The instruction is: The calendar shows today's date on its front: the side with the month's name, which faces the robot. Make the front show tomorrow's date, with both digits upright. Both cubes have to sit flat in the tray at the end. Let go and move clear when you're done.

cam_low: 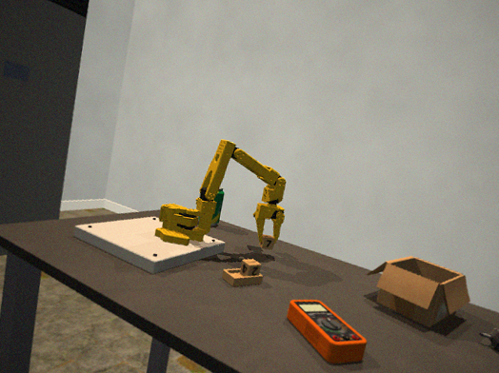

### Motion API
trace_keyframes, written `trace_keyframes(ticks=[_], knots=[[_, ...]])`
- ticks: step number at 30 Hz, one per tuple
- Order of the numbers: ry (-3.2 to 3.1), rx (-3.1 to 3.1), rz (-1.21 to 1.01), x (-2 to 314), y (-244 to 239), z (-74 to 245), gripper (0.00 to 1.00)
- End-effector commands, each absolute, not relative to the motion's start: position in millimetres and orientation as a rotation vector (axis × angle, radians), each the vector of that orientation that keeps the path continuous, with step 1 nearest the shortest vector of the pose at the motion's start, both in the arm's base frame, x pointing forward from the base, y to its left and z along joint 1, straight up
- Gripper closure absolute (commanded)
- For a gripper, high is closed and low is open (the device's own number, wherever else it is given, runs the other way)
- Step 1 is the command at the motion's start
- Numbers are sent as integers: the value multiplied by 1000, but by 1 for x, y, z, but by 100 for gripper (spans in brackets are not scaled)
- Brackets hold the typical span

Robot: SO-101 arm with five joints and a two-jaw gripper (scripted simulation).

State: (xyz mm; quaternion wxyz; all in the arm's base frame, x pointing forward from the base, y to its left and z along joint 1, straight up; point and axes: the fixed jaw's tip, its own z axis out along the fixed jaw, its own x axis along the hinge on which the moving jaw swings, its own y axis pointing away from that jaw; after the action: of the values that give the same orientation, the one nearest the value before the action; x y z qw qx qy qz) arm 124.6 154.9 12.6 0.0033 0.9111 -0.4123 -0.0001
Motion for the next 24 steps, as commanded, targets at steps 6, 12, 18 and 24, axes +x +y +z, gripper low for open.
trace_keyframes(ticks=[6,12,18,24], knots=[[-1275,2835,-13,120,153,3,100],[-1275,2835,-13,120,153,1,100],[-1275,2835,-13,120,153,0,100],[-1275,2835,-13,120,153,-4,100]])
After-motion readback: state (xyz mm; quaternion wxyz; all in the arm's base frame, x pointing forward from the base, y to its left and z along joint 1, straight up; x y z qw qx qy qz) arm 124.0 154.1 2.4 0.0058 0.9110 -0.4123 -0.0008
